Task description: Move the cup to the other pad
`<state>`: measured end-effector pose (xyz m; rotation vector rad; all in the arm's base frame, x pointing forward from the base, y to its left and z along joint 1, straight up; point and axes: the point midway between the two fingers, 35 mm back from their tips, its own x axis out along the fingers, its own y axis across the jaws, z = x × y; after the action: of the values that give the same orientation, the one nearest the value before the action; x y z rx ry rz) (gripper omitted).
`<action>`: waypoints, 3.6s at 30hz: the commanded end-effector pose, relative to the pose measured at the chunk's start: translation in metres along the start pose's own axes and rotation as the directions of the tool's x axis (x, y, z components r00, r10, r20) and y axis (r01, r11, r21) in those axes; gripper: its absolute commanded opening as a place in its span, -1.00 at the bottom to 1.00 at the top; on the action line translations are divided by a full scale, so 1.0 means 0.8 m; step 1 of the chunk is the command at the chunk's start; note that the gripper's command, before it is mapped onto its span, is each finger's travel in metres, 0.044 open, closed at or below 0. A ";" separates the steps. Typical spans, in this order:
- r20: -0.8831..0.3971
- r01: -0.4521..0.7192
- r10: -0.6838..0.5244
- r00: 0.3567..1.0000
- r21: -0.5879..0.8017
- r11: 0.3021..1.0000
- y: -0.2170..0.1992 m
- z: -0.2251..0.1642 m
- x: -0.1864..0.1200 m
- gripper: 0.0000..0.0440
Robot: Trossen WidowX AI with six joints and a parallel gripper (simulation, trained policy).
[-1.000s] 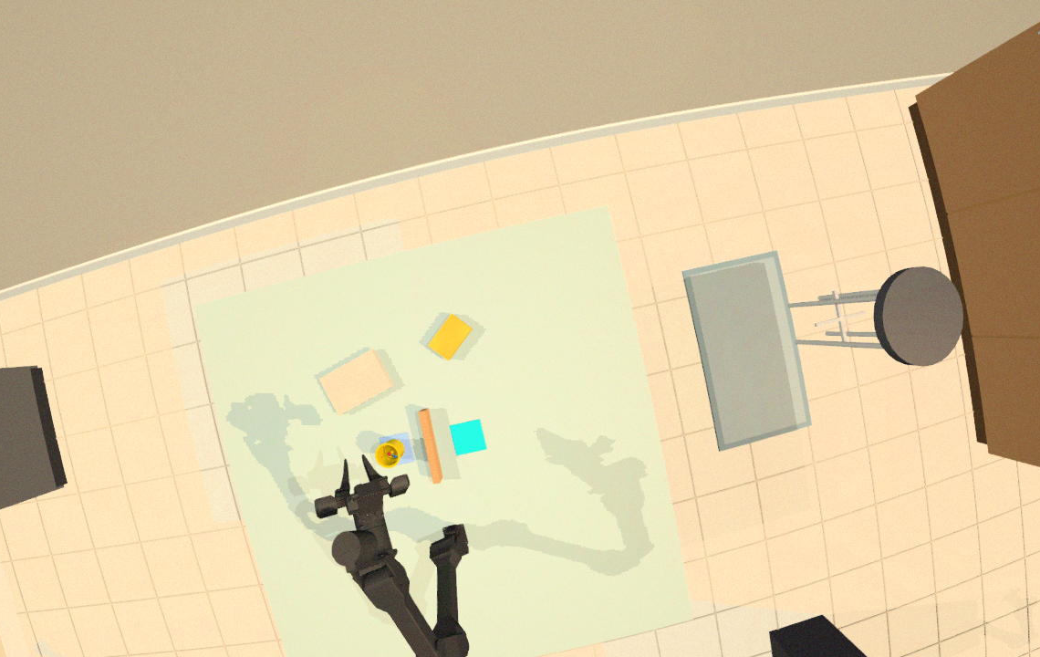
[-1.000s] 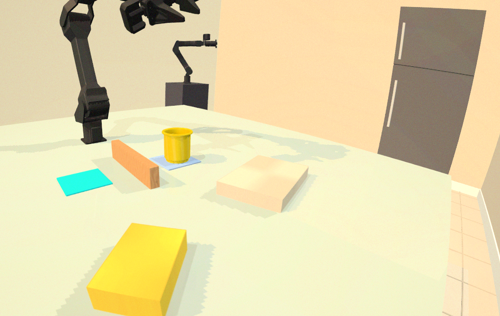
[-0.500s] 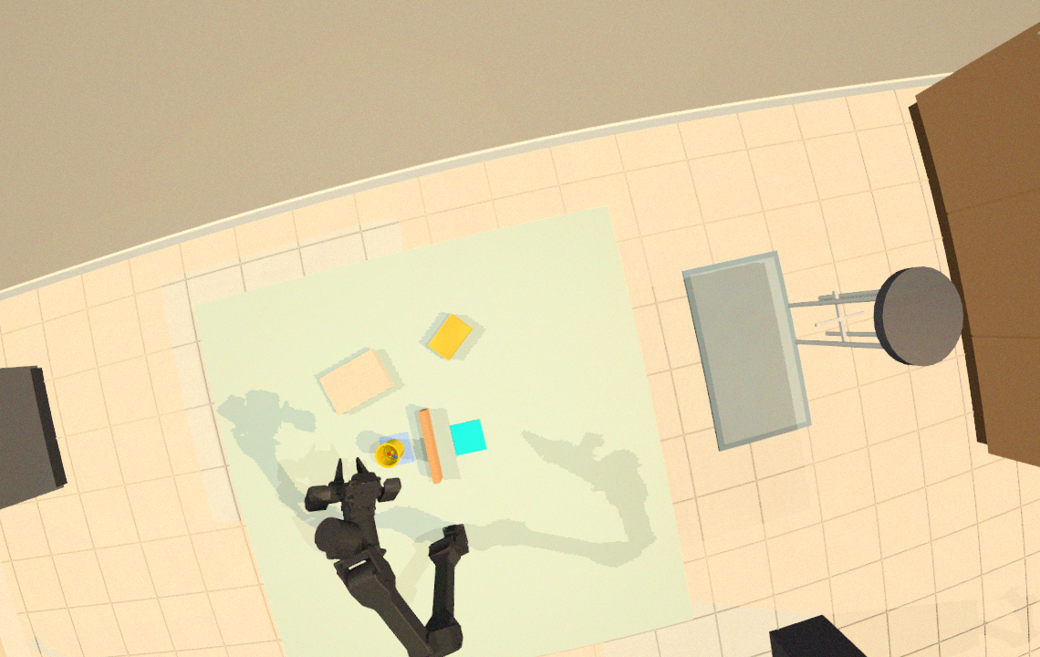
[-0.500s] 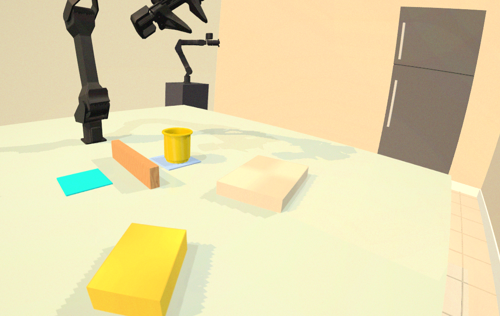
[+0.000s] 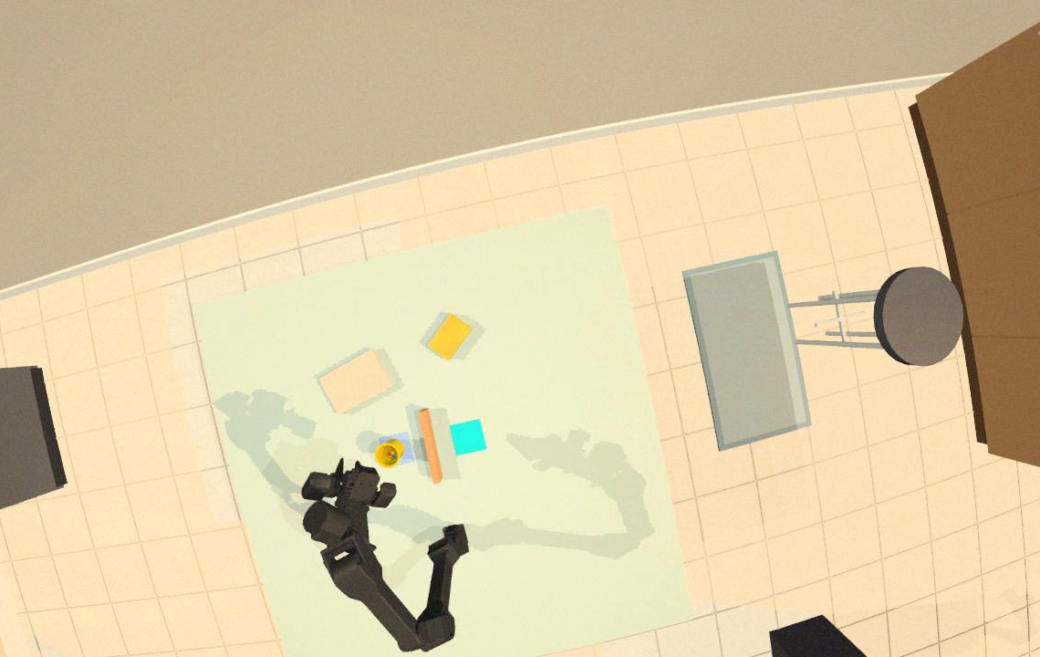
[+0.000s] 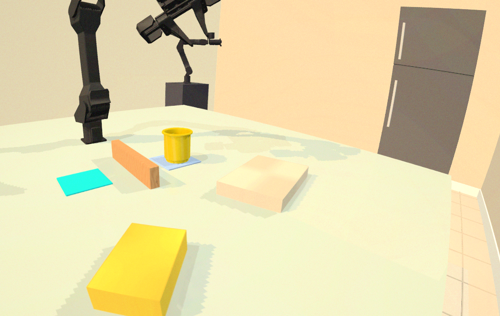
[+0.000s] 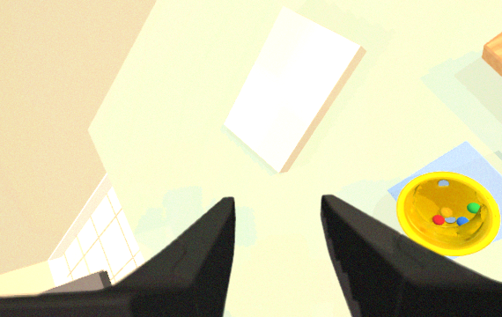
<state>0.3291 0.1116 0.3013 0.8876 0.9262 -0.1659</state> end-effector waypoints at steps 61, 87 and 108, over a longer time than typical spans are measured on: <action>-0.266 0.747 -0.705 0.658 0.110 0.656 -0.170 -0.084 0.123 -0.10; -0.259 0.767 -0.743 0.617 -0.013 0.642 -0.230 -0.108 0.174 -0.80; -0.246 0.705 -0.665 0.705 0.142 0.695 -0.198 -0.066 0.109 -0.94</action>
<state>0.2723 0.0702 0.1172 0.6931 1.4268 -0.8790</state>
